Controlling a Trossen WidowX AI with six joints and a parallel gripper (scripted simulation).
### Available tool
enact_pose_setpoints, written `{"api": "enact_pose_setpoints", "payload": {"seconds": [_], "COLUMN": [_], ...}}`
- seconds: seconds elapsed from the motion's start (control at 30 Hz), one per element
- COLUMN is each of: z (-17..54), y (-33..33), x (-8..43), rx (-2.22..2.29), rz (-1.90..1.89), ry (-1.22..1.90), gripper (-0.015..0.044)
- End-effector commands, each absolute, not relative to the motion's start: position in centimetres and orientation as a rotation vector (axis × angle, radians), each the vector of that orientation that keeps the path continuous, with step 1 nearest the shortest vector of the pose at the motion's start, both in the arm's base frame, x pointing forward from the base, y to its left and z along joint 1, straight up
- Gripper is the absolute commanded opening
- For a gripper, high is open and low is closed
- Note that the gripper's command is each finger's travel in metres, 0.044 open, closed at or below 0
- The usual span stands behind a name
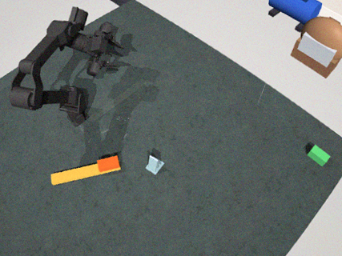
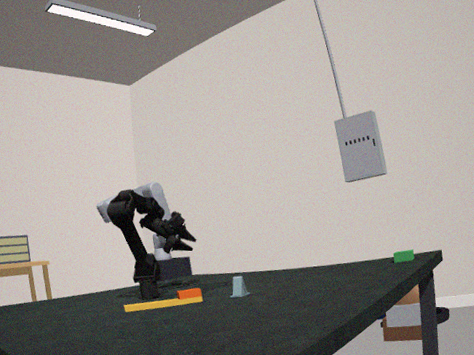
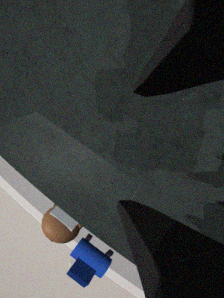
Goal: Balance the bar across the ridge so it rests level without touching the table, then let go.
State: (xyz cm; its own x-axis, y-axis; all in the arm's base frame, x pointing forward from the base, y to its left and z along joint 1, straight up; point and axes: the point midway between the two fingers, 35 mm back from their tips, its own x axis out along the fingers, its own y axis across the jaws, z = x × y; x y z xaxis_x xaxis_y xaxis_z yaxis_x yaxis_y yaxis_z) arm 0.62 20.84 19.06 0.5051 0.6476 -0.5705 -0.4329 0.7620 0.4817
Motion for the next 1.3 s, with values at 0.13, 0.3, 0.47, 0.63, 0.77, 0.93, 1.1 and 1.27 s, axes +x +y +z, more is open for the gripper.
{"api": "enact_pose_setpoints", "payload": {"seconds": [0.13,0.3,0.47,0.63,0.77,0.93,1.1,1.27], "z": [18.7,18.6,18.4,18.2,18.0,17.8,17.6,17.5], "y": [20.8,20.7,20.6,20.3,20.1,19.7,19.3,18.8], "x": [2.5,3.7,4.9,6.1,7.1,8.3,9.4,10.6], "rx": [0.297,0.307,0.318,0.331,0.343,0.358,0.376,0.394], "rz": [0.556,0.487,0.417,0.347,0.29,0.22,0.15,0.08], "ry": [0.821,0.829,0.838,0.847,0.854,0.864,0.874,0.884], "gripper": [0.0315,0.0315,0.0315,0.0315,0.0315,0.0315,0.0315,0.0315]}}
